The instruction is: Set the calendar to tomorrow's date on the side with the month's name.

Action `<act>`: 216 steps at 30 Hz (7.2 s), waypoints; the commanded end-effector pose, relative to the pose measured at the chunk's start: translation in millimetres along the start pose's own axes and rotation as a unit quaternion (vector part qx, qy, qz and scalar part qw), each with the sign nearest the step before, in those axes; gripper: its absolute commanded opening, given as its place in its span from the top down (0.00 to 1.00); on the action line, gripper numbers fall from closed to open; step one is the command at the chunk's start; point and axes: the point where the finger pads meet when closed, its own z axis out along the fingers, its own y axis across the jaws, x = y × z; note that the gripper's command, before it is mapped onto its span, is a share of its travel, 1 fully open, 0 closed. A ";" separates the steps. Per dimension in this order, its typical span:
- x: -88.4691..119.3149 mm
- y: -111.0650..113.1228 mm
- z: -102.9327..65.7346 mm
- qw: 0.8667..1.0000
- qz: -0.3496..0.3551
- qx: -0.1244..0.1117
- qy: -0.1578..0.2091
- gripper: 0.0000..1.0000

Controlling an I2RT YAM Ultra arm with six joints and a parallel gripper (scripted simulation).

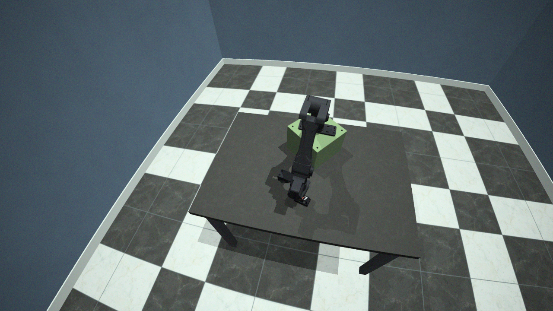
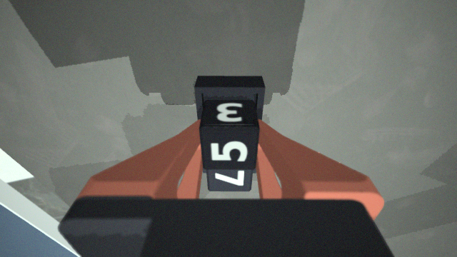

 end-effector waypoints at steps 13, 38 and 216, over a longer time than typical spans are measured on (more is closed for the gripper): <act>0.2 3.5 -2.8 1.000 0.000 -0.005 -0.001 0.74; 0.2 3.5 2.7 1.000 0.000 -0.005 -0.001 0.74; 0.4 2.5 -162.9 1.000 0.000 -0.006 -0.001 0.00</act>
